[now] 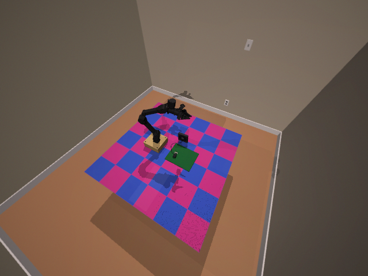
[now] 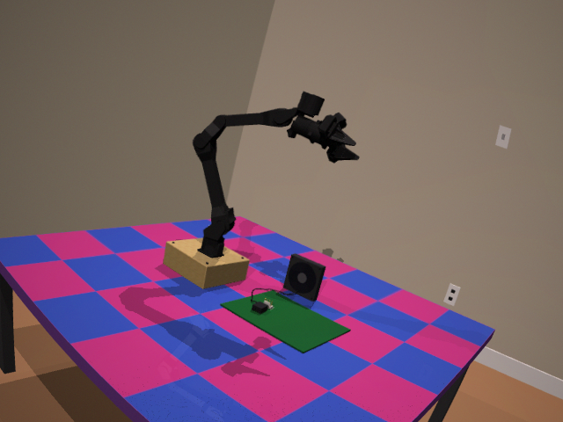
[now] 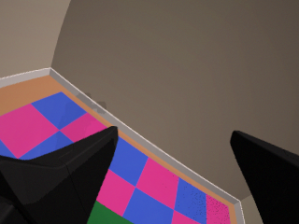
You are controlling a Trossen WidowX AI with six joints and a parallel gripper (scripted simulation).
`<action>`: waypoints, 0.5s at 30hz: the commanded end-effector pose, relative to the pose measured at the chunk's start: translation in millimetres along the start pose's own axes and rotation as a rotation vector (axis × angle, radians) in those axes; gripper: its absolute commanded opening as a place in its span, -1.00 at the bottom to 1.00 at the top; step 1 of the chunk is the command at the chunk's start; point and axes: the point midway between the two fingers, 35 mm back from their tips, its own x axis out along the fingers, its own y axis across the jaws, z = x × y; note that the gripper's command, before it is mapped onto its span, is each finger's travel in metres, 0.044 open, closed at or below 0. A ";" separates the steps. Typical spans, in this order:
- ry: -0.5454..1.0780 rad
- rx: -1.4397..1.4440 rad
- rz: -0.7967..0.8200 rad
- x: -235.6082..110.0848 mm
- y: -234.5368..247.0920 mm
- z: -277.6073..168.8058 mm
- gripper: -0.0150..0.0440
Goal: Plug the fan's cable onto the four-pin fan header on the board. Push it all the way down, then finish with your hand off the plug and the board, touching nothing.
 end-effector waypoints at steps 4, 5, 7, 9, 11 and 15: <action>0.000 0.000 0.000 0.0 0.0 0.0 1.00; 0.008 -0.009 0.002 1.6 0.9 -2.2 0.91; 0.069 -0.084 0.018 13.4 7.6 -20.6 0.73; 0.162 -0.196 0.051 29.5 17.1 -50.4 0.56; 0.253 -0.303 0.094 42.7 25.8 -81.6 0.38; 0.425 -0.500 0.206 59.7 40.4 -145.4 0.22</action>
